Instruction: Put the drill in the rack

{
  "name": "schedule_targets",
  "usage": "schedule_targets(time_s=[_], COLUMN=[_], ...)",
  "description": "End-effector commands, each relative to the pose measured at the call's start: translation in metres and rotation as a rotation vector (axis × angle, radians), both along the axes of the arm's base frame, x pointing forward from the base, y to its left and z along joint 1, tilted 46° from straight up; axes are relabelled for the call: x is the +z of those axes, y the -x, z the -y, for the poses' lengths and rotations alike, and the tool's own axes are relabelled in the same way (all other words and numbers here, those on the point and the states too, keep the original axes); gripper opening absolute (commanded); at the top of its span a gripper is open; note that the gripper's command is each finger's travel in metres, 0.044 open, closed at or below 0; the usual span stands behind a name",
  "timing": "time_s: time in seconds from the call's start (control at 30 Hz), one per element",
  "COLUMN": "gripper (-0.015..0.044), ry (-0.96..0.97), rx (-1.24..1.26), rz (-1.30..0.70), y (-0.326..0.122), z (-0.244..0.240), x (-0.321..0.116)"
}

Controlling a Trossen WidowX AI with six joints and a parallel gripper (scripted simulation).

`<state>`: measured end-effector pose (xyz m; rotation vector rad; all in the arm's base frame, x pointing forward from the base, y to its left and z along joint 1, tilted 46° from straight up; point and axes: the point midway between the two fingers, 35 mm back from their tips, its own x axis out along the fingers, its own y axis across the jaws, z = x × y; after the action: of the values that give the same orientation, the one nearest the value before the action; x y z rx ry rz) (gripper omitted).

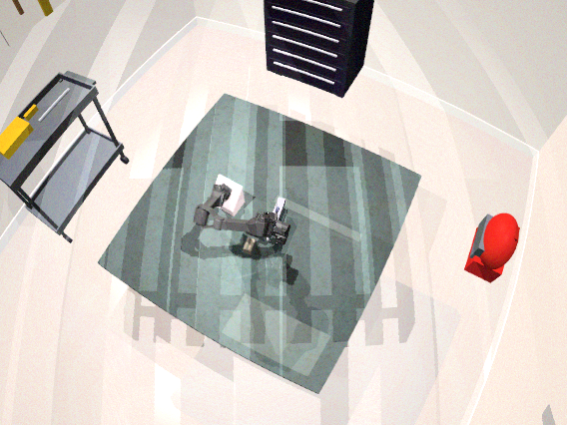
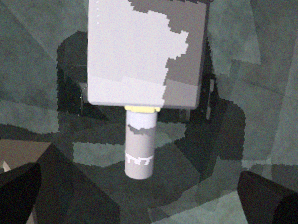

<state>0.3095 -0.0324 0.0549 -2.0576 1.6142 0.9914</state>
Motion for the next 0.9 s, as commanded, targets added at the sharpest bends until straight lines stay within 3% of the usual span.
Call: schedule_targets(time_s=[0.0,0.73,0.87], gripper=[0.0440,0.0440,0.0335], ry=[0.006,0.008,0.002], rx=[0.003,0.003,0.000], rz=[-0.002,-0.002,0.000], y=[0.000,0.000,0.000], z=[0.003,0.021,0.019], x=[-0.005,-0.034,-0.032])
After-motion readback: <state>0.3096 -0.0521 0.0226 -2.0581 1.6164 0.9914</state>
